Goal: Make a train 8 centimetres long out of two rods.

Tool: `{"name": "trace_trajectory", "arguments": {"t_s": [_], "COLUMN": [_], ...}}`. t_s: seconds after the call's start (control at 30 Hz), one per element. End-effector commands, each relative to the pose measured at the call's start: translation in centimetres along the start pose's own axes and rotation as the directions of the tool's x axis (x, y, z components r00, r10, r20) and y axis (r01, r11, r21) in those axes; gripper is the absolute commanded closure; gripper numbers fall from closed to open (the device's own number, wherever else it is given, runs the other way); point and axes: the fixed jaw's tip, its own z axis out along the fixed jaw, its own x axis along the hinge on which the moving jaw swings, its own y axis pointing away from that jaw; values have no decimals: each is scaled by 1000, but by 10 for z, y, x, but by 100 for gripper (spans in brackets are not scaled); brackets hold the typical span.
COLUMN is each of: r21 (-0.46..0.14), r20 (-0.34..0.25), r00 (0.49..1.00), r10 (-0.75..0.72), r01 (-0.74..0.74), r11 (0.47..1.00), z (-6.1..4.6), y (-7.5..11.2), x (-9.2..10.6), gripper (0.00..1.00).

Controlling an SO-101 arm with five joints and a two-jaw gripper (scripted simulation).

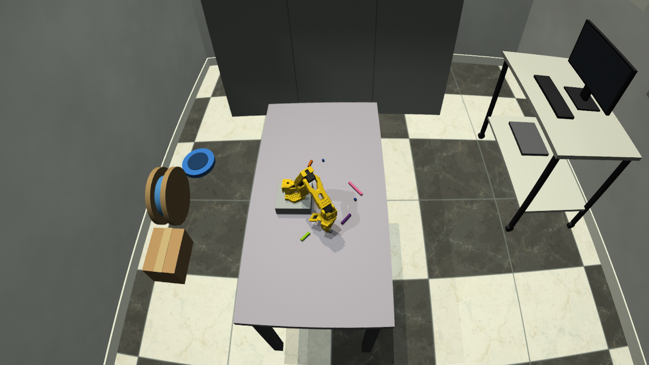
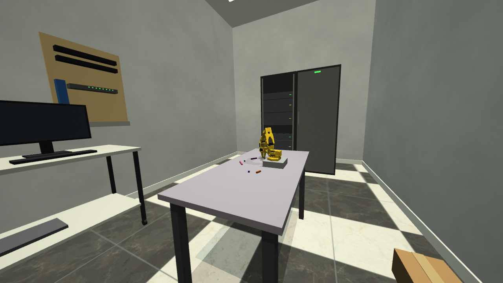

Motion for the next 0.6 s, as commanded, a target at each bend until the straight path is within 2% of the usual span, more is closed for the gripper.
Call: {"name": "trace_trajectory", "arguments": {"t_s": [0.0,0.57], "r21": [11,11], "r20": [19,19], "r00": [1000,1000], "r10": [3,3], "r01": [-3,-3], "r11": [1000,1000], "z": [4,1], "y": [-1,-1], "x": [-5,-5], "gripper": [100,100]}}
